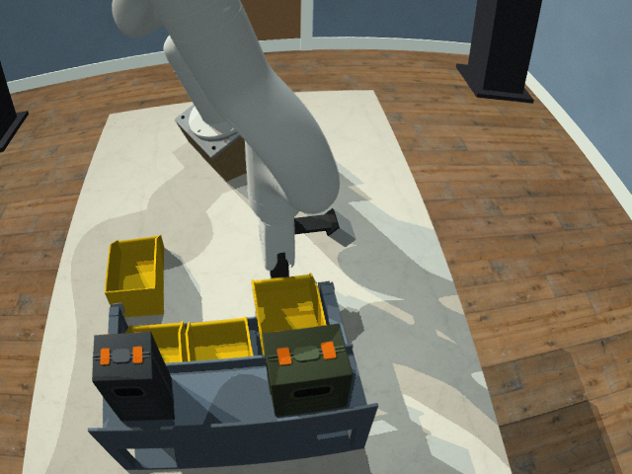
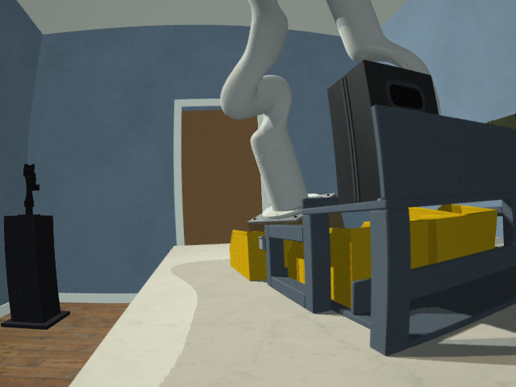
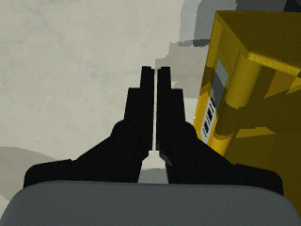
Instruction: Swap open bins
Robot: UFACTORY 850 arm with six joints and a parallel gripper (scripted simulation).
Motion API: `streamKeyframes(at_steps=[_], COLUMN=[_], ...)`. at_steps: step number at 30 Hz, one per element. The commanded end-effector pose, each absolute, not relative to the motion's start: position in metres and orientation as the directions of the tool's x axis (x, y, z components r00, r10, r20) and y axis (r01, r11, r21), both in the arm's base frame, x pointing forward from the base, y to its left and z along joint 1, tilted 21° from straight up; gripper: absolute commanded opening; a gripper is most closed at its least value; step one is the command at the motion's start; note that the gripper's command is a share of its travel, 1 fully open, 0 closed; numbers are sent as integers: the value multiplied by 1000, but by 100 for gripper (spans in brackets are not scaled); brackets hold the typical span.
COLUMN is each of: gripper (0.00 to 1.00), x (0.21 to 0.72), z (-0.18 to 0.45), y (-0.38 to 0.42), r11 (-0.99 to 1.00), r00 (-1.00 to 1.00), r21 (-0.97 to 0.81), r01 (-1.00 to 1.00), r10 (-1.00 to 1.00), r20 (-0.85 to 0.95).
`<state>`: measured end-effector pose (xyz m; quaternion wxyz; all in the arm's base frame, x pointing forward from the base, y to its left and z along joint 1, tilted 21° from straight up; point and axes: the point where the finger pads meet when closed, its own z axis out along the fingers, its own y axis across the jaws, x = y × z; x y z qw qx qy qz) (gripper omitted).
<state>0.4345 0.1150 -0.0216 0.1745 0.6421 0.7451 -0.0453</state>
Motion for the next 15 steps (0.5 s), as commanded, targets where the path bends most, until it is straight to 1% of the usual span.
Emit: streamKeyframes(at_steps=[1,15], gripper=[0,0], x=[441,450], z=[-20,-18], y=[117,118], r11=[171,171], r00=[-114,-114], r21=[158,158], r01=[972,972], r10=[941,941], r20=[-318,-318])
